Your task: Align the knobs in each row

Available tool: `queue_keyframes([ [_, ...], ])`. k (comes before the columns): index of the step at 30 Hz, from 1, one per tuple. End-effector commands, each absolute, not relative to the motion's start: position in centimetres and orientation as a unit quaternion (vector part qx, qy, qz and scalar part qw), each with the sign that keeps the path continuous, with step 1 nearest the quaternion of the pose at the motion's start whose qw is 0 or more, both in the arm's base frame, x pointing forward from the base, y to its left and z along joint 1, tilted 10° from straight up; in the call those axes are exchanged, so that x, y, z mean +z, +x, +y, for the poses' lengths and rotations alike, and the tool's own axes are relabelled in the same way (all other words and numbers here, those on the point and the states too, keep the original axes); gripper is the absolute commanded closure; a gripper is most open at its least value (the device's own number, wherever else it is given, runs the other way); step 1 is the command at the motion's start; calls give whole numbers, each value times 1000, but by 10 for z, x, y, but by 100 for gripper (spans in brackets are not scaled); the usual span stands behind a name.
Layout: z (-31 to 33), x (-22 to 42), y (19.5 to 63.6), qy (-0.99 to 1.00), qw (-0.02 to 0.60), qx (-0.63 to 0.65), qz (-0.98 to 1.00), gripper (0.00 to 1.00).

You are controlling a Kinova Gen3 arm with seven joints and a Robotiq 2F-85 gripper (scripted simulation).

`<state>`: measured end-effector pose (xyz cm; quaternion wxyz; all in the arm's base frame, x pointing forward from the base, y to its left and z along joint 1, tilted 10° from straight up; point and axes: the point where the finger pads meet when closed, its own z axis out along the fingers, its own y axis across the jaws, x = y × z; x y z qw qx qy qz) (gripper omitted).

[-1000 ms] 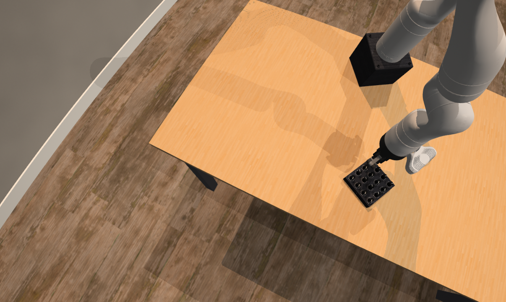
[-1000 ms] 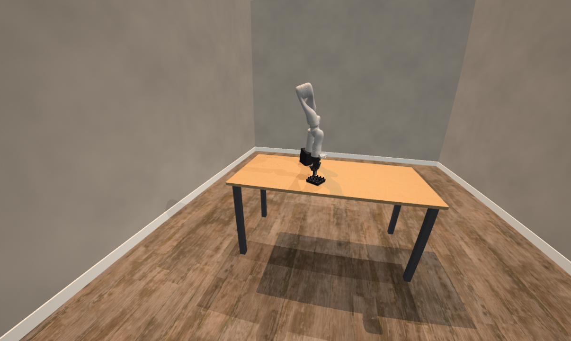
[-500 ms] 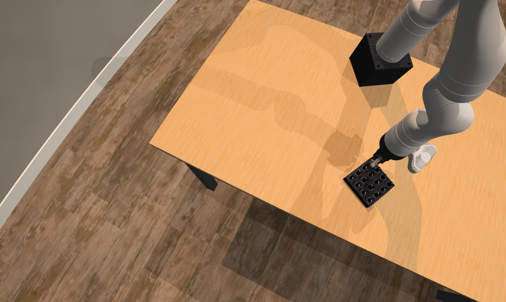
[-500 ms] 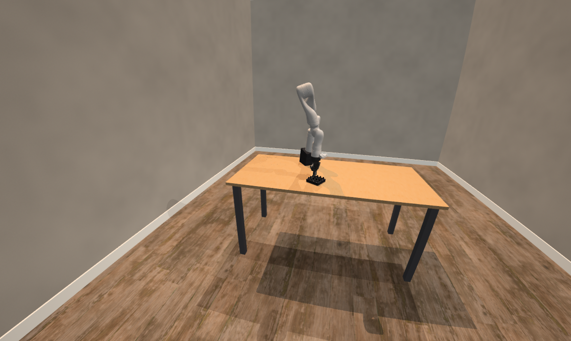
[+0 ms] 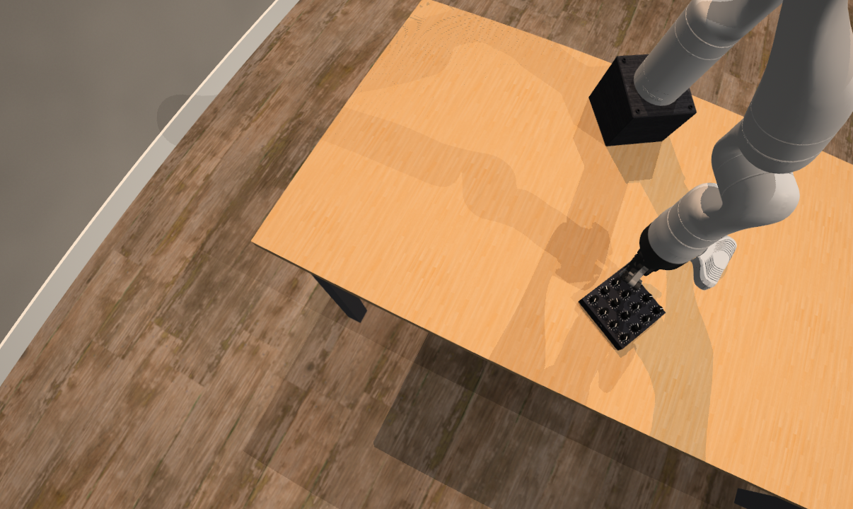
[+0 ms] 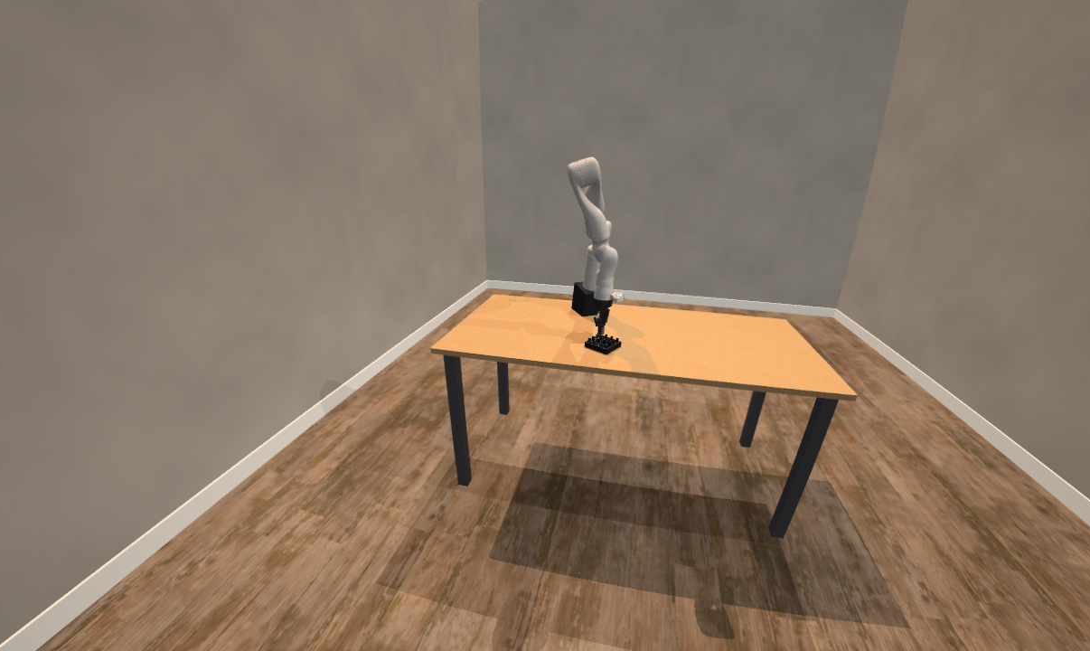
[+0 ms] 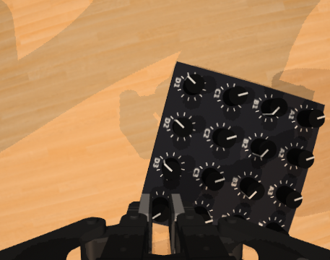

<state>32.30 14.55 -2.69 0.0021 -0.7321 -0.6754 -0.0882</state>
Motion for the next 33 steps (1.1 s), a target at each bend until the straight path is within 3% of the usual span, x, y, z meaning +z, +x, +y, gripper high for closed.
queue_keyframes([
  [1,146,-26,323,-722,0,-88,-687,92],
  [33,146,-26,323,-526,-22,-85,-846,92],
])
